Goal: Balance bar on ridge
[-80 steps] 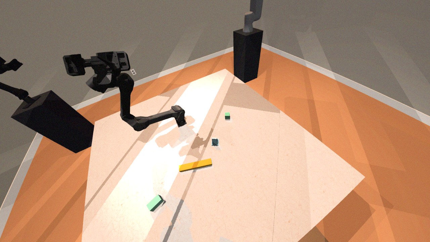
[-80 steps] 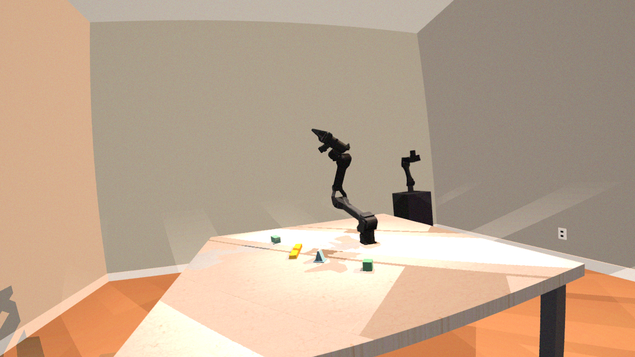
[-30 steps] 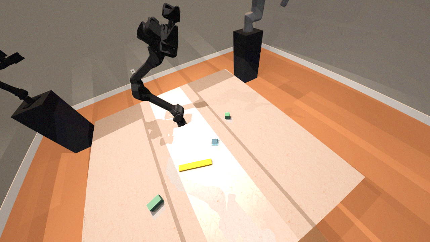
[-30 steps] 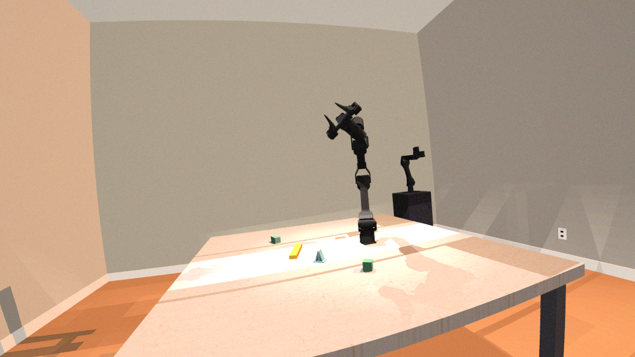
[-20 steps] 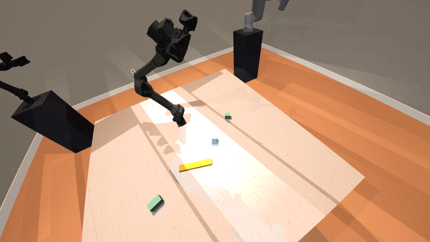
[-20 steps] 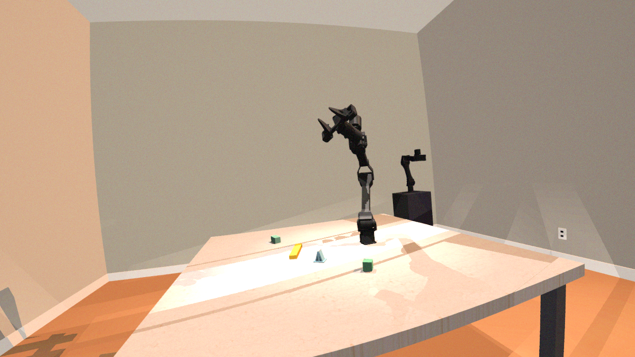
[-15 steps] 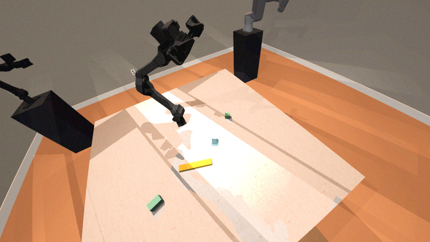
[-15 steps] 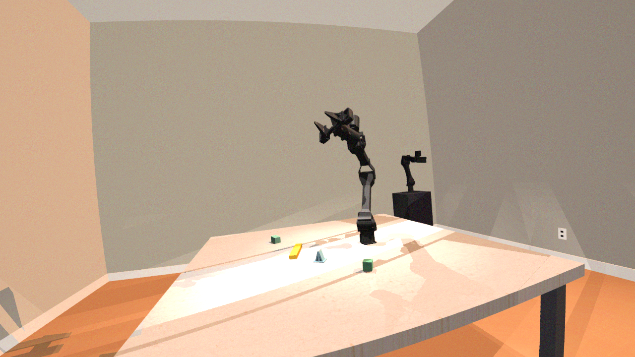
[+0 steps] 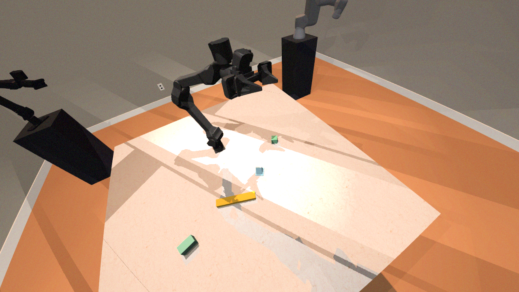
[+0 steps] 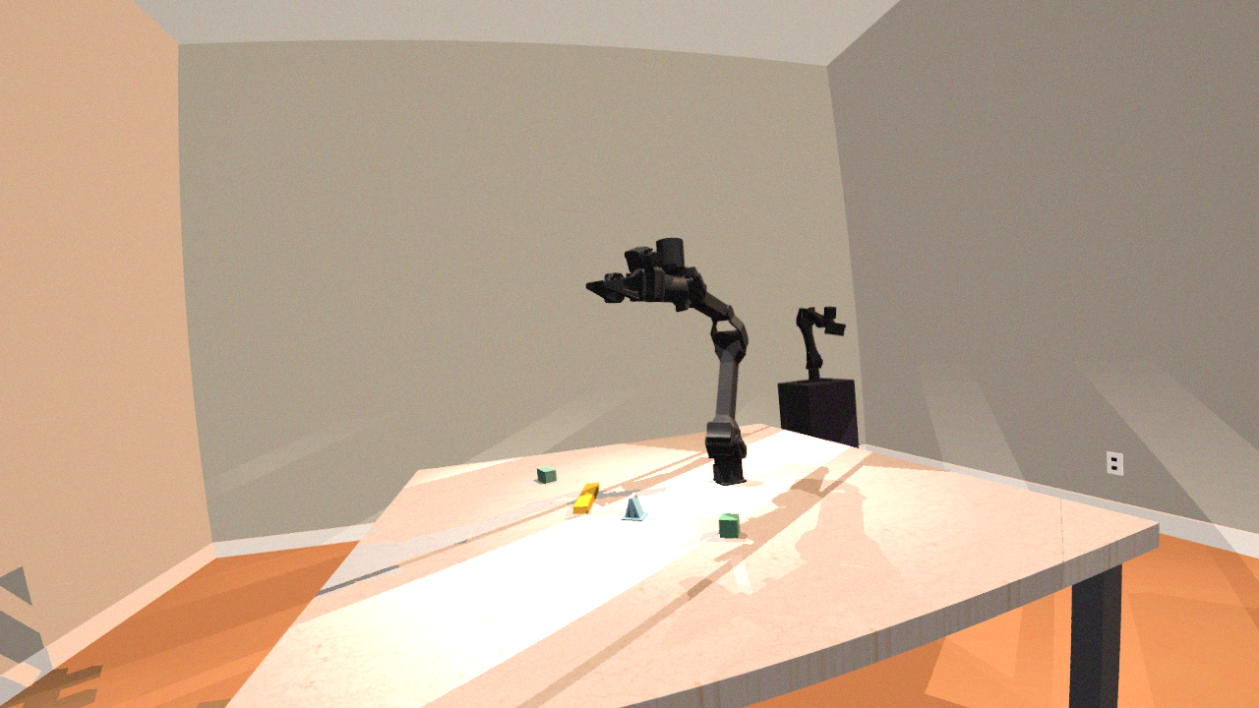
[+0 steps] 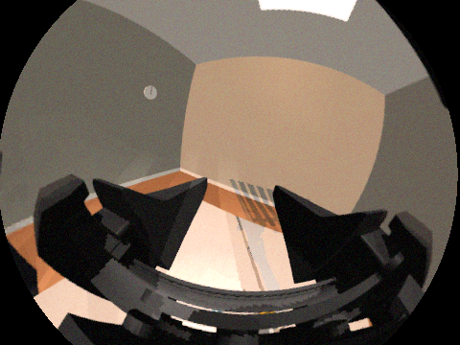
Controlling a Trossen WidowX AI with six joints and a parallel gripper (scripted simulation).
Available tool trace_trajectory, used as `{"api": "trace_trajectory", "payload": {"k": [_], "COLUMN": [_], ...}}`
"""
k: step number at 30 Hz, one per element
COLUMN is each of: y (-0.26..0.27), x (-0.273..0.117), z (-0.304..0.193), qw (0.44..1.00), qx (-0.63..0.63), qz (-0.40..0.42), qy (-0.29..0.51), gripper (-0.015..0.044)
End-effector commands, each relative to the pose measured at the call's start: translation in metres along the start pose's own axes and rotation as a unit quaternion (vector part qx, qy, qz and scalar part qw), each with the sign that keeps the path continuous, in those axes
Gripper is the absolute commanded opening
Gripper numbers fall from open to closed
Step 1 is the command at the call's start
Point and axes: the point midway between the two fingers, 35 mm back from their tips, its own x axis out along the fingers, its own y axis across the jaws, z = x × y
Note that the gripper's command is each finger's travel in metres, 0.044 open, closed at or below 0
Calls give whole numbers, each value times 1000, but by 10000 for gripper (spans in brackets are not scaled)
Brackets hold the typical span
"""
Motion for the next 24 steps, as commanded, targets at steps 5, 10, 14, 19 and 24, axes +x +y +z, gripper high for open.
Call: {"api": "trace_trajectory", "payload": {"k": [5, 10, 14, 19, 24], "y": [-16, -30, -44, -64, -81], "x": [31, 49, 60, 67, 69], "z": [-51, -90, -123, -160, -193], "qw": [990, 973, 953, 926, 898], "qx": [-103, -164, -207, -245, -273], "qz": [-11, -10, -3, 4, 18], "qy": [93, 164, 223, 287, 343], "gripper": [315, 315, 315, 315, 315]}}
